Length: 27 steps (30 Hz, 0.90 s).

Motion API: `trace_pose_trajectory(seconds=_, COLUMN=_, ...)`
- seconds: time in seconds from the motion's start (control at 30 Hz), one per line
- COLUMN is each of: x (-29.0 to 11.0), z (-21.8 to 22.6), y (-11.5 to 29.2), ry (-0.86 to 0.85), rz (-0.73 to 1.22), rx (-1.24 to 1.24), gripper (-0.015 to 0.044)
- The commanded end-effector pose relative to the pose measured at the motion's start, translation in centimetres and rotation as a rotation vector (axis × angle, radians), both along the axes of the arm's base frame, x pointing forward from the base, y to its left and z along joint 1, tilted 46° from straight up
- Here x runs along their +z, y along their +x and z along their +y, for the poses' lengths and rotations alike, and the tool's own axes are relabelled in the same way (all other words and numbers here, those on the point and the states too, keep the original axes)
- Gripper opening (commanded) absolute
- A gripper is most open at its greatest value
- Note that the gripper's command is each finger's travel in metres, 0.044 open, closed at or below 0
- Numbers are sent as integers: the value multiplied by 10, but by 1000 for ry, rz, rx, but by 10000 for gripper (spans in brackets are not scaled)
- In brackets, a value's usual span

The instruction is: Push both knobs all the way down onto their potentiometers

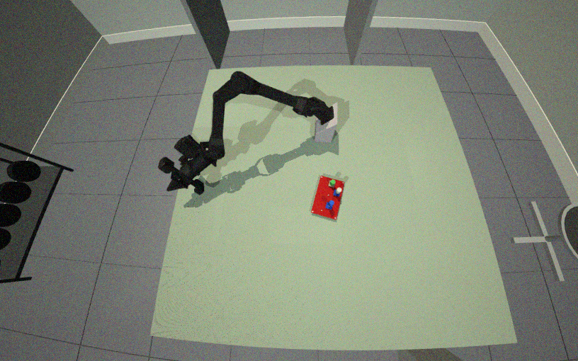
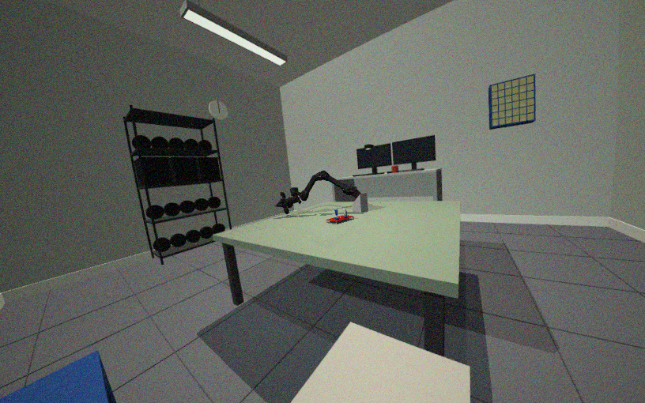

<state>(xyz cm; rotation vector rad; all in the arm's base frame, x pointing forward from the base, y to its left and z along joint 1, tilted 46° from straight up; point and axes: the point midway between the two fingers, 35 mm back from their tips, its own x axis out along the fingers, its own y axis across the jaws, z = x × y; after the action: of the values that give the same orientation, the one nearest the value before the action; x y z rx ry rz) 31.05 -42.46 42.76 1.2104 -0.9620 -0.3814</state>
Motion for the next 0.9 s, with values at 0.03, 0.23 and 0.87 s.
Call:
trace_pose_trajectory(seconds=0.03, x=-17, z=2, y=14, ry=31, rz=59, rx=-7, gripper=0)
trace_pose_trajectory(seconds=0.23, x=-42, z=10, y=41, ry=74, rz=153, rx=4, gripper=0)
trace_pose_trajectory(seconds=0.87, x=-123, z=70, y=121, ry=163, rz=470, rx=103, gripper=0)
